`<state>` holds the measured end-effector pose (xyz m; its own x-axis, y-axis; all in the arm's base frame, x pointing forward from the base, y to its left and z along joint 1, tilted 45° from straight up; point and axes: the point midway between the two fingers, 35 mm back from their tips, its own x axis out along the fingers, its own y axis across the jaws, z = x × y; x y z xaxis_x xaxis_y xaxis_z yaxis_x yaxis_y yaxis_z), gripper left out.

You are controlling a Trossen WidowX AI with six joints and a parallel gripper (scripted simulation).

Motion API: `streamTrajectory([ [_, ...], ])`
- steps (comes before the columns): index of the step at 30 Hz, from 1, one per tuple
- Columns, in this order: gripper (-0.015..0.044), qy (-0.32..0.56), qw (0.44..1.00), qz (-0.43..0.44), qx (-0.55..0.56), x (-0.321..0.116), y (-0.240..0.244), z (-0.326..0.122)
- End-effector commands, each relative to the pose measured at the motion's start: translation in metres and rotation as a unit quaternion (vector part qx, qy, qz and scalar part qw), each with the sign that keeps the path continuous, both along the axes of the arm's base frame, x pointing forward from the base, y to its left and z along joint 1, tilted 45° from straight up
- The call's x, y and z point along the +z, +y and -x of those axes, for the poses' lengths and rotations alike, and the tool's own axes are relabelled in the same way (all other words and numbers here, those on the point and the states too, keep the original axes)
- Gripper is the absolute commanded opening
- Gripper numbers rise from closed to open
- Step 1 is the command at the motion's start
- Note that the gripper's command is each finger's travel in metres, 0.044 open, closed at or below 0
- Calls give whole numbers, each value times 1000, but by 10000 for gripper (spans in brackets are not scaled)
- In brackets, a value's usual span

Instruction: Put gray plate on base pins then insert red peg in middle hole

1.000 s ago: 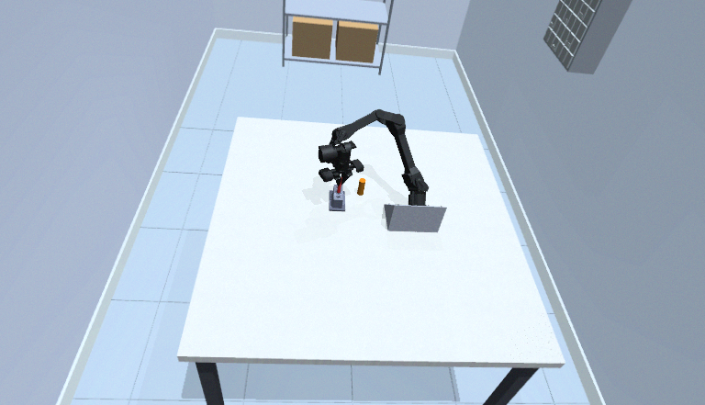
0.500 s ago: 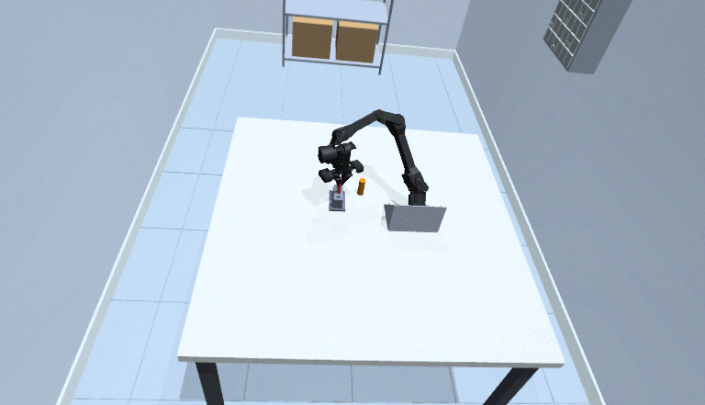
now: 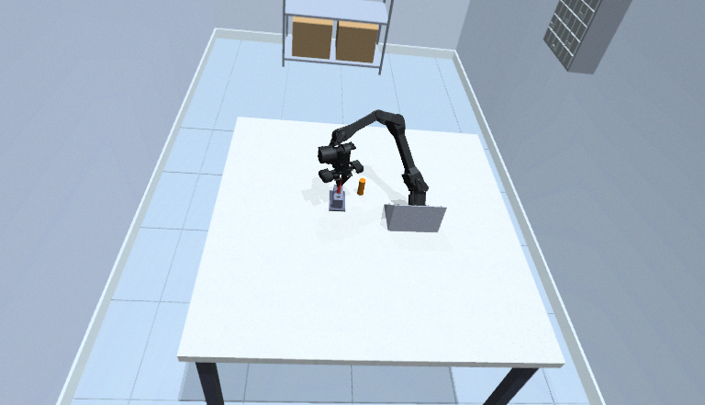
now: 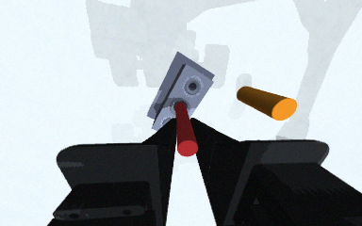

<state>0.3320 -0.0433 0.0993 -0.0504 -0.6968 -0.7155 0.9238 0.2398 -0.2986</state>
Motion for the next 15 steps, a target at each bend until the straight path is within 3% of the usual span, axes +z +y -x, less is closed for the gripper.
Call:
streamTrajectory([
  [1,0,0,1000,0,0,0,0,0],
  [4,0,0,1000,0,0,0,0,0],
  [10,150,0,1000,0,0,0,0,0],
  [15,150,0,1000,0,0,0,0,0],
])
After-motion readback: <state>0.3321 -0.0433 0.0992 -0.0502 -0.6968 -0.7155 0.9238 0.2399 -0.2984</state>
